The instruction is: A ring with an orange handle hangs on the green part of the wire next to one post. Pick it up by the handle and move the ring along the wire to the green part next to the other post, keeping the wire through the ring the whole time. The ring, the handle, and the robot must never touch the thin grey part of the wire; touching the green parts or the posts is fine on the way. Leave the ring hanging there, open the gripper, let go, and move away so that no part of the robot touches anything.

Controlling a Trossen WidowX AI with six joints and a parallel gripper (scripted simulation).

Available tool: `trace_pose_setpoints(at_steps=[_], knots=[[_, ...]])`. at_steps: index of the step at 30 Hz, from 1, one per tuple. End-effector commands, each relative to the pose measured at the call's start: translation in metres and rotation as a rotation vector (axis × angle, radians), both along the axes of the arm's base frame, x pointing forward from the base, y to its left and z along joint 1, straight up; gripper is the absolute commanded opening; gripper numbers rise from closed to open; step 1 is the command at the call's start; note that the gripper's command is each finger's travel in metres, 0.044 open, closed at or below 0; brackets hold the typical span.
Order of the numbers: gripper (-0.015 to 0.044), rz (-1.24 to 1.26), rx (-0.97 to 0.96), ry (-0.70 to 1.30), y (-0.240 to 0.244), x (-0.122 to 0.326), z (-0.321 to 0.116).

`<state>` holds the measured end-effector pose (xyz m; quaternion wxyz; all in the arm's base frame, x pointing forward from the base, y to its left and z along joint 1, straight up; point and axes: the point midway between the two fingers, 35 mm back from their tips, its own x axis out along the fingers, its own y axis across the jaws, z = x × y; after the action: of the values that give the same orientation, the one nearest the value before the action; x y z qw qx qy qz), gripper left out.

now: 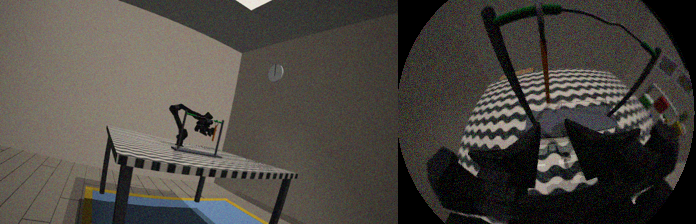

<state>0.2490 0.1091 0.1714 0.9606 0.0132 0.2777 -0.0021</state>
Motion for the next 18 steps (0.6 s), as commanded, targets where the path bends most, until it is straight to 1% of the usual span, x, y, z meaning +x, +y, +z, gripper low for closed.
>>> trace_pose_setpoints(at_steps=[1, 5, 8, 9, 18], knots=[[0.0239, 0.0, 0.004, 0.0, 0.002, -0.011, 0.008], [0.0344, 0.001, 0.002, -0.003, -0.001, -0.04, 0.026], [0.0423, 0.001, 0.002, -0.003, -0.001, -0.041, 0.027], [0.044, 0.001, 0.002, -0.003, -0.001, -0.041, 0.027], [0.044, 0.001, 0.002, -0.003, -0.001, -0.041, 0.027]])
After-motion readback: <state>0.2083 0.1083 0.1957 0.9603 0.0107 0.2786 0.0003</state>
